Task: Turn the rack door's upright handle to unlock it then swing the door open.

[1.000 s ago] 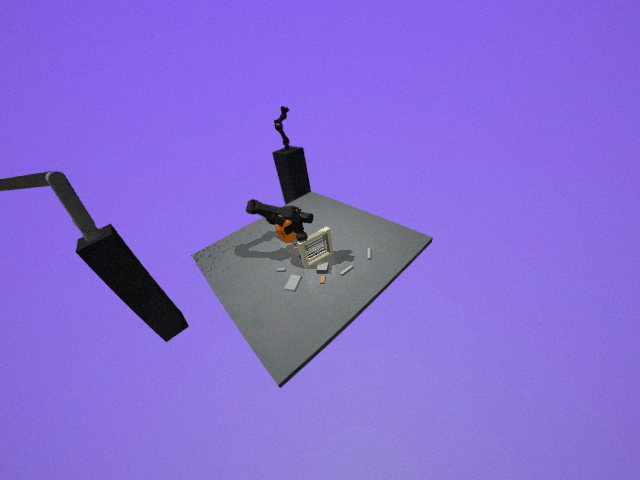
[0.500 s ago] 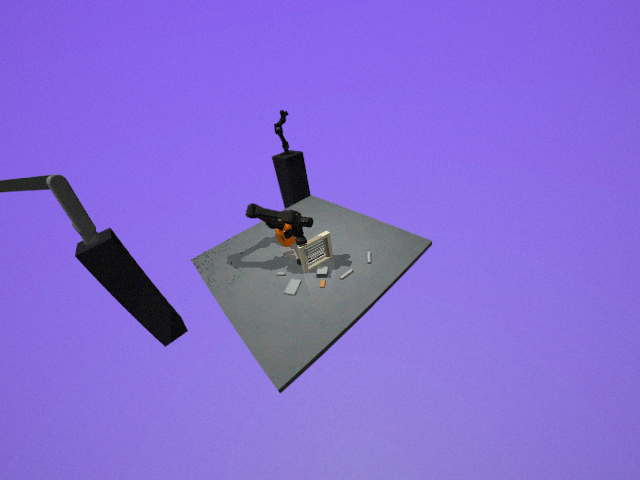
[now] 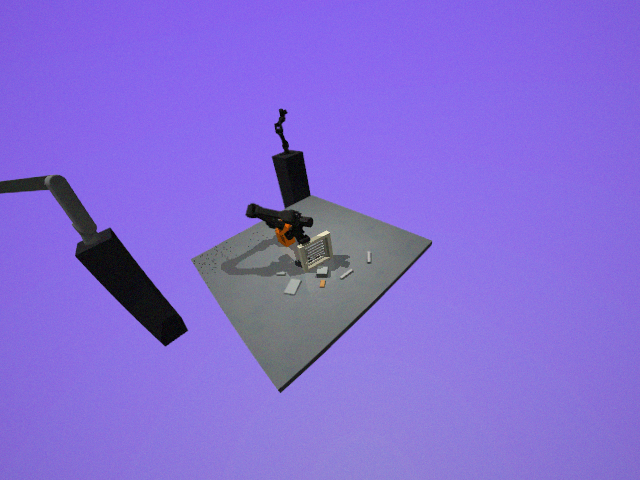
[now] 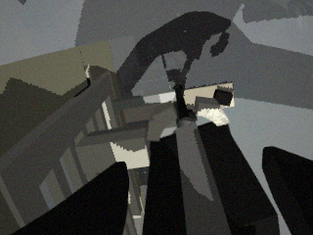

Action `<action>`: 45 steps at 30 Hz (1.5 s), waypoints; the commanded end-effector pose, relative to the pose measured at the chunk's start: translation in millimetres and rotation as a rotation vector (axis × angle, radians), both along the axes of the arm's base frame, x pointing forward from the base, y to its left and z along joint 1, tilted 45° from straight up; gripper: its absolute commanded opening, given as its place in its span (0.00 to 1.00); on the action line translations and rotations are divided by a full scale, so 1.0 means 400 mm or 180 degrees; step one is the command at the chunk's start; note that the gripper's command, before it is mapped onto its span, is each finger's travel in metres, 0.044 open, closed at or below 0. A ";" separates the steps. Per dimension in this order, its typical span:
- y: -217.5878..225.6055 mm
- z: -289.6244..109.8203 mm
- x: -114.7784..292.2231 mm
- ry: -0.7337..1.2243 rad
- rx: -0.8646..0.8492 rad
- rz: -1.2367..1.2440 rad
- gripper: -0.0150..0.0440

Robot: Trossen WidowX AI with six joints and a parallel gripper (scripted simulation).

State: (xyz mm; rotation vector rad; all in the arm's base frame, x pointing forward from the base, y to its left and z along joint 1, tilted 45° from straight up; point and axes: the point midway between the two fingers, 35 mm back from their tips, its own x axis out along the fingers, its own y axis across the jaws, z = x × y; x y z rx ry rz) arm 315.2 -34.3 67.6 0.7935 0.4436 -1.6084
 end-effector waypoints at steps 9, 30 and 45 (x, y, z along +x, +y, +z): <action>0.001 -0.001 0.000 0.1291 0.0078 0.1293 0.74; 0.001 -0.001 0.000 0.3626 0.0204 0.3637 0.74; 0.001 -0.001 0.000 0.5295 0.0293 0.5312 0.74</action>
